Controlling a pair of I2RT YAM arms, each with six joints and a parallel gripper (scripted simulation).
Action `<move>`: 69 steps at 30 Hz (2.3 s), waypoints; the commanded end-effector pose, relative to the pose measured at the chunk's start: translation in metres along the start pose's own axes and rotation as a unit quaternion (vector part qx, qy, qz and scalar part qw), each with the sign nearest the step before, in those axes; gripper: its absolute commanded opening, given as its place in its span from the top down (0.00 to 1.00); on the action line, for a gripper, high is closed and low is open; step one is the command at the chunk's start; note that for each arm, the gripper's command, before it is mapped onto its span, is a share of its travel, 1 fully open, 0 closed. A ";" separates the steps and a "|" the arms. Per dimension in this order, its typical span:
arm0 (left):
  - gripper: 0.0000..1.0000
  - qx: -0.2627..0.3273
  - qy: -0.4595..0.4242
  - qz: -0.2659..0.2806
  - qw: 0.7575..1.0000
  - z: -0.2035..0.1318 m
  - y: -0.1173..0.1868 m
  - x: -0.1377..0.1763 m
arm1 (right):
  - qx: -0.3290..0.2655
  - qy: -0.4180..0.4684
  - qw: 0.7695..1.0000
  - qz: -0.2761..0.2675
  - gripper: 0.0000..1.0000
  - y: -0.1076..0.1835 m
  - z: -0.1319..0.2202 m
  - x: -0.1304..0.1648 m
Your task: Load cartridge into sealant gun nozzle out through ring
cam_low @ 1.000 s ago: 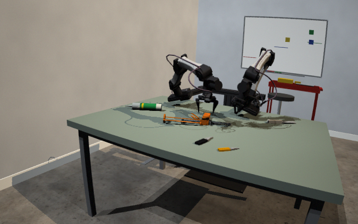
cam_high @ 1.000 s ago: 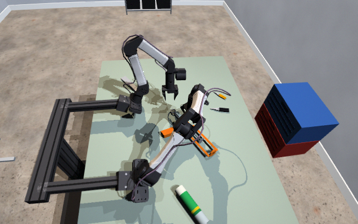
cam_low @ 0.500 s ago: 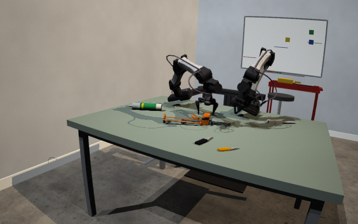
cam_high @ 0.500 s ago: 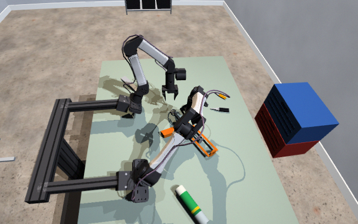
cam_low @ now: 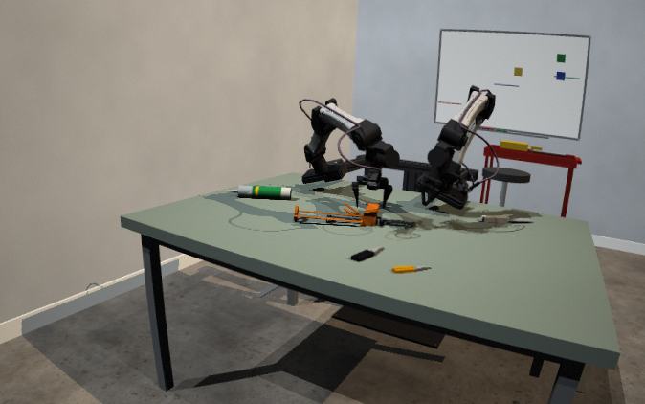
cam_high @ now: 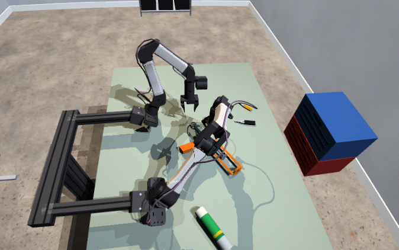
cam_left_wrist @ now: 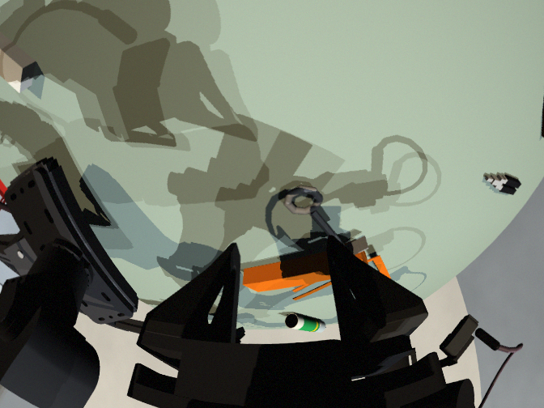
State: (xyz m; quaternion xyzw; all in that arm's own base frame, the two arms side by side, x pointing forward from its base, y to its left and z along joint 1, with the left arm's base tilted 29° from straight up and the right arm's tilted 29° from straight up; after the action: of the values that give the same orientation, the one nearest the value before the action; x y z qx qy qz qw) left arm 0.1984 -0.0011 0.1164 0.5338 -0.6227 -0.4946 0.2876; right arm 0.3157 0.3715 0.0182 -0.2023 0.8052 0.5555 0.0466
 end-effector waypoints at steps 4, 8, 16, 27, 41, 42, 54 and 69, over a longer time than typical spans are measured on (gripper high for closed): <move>0.38 0.020 -0.005 0.001 1.000 -0.013 0.007 -0.001 | 0.003 0.019 1.000 0.003 0.08 0.005 0.006 0.014; 0.38 0.020 -0.005 0.001 1.000 -0.013 0.007 -0.001 | -0.004 0.004 1.000 -0.006 0.08 -0.003 0.003 0.002; 0.38 0.020 -0.005 0.001 1.000 -0.013 0.007 -0.001 | 0.014 0.000 1.000 0.008 0.08 -0.036 -0.006 0.001; 0.38 0.020 -0.005 0.001 1.000 -0.013 0.007 -0.001 | 0.012 -0.001 1.000 0.009 0.08 -0.054 -0.006 0.000; 0.38 0.020 -0.005 0.001 1.000 -0.013 0.007 -0.001 | 0.011 0.001 1.000 0.005 0.08 -0.057 -0.004 -0.002; 0.38 0.020 -0.005 0.001 1.000 -0.013 0.007 -0.001 | 0.010 0.004 1.000 0.004 0.08 -0.055 0.000 0.000; 0.38 0.020 -0.005 0.001 1.000 -0.013 0.007 -0.001 | 0.009 0.025 1.000 0.002 0.08 -0.046 0.012 0.017; 0.38 0.020 -0.005 0.001 1.000 -0.013 0.007 -0.001 | 0.001 0.012 1.000 -0.006 0.08 -0.032 0.003 0.008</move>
State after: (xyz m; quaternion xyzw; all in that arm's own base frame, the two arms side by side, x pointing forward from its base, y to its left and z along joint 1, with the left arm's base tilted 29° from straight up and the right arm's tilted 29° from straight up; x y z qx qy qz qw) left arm 0.1984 -0.0011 0.1164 0.5338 -0.6227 -0.4946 0.2876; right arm 0.3304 0.3576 -0.0221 -0.2036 0.8061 0.5540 0.0434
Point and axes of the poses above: on each arm, the point where the finger pads meet when closed, its own y axis back along the fingers, its own z axis across the jaws, x = y × z, the point moved 3 cm from there along y, back along the fingers, and after that the axes turned 15 degrees about -y, right-handed, at the moved point
